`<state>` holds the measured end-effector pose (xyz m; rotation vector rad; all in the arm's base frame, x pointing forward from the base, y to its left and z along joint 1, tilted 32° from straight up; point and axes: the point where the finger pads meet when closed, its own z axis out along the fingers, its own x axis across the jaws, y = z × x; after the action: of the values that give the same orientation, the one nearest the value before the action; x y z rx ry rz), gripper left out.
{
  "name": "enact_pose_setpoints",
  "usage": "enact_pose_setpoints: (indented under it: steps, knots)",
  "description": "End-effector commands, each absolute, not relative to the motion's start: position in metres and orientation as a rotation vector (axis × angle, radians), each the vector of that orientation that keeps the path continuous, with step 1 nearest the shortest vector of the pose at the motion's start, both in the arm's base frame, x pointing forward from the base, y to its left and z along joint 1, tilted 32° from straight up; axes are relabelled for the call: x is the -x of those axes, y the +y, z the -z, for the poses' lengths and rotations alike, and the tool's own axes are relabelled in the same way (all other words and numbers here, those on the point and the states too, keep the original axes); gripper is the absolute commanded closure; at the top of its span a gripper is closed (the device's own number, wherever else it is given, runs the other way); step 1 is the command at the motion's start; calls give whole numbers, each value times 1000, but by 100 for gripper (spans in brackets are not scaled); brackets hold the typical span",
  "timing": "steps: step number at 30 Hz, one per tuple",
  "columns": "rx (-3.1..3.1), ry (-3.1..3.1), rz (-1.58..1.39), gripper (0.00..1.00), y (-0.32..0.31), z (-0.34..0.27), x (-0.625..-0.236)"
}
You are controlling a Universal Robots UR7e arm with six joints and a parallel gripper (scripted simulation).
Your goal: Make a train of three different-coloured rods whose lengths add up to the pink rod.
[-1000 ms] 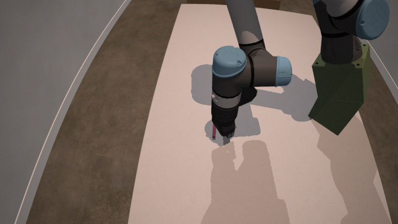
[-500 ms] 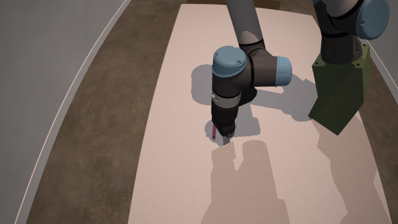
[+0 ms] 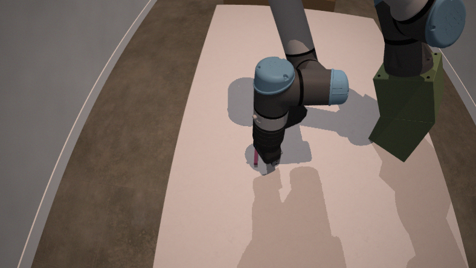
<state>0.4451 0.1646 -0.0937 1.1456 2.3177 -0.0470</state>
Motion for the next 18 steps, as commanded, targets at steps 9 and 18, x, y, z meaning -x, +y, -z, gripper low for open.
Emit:
enact_pose_setpoints:
  steps: [9, 18]
  knots:
    - [-1145, 2317, 46, 46, 162, 103, -450]
    - [-1145, 2317, 46, 46, 162, 104, -451]
